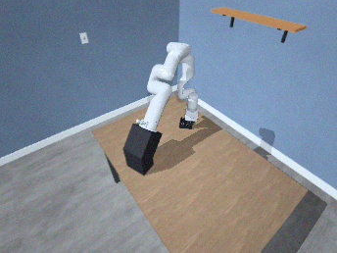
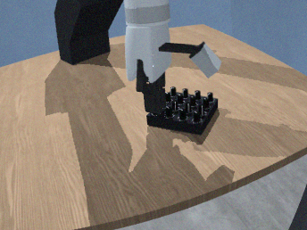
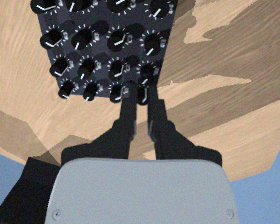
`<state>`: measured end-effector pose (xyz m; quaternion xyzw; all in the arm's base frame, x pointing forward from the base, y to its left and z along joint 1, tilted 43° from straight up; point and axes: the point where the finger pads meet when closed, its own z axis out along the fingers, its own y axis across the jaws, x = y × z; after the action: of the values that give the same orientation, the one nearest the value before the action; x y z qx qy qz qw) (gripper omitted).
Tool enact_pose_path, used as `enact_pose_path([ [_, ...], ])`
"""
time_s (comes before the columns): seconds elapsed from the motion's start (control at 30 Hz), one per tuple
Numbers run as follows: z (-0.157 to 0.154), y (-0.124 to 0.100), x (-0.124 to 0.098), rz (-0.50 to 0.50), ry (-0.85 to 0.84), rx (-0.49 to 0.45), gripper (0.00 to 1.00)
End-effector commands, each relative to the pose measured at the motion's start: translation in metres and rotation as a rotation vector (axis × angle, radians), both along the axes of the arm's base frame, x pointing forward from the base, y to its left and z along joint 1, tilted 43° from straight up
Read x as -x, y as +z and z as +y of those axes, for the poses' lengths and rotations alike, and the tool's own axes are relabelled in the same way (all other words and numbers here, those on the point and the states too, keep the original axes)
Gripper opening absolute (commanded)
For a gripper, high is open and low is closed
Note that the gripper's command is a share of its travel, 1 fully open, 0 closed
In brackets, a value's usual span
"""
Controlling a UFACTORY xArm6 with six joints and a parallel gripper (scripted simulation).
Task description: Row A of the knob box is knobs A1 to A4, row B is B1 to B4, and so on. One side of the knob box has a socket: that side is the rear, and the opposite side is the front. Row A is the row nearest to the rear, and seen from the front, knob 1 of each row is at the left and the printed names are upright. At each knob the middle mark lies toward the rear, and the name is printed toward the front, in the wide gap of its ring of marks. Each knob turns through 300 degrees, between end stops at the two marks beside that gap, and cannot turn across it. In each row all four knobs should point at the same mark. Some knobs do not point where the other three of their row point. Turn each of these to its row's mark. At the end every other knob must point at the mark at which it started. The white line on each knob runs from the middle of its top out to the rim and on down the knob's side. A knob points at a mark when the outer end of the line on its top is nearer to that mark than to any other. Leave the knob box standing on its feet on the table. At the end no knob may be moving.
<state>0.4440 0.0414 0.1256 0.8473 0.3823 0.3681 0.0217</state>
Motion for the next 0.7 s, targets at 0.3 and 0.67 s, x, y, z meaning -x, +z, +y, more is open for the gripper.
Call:
enact_pose_path([
  [0.3, -0.0001, 0.0007, -0.0003, -0.057, 0.157, 0.140, 0.08],
  [0.67, -0.0001, 0.0007, -0.0003, -0.115, 0.328, 0.292, 0.08],
])
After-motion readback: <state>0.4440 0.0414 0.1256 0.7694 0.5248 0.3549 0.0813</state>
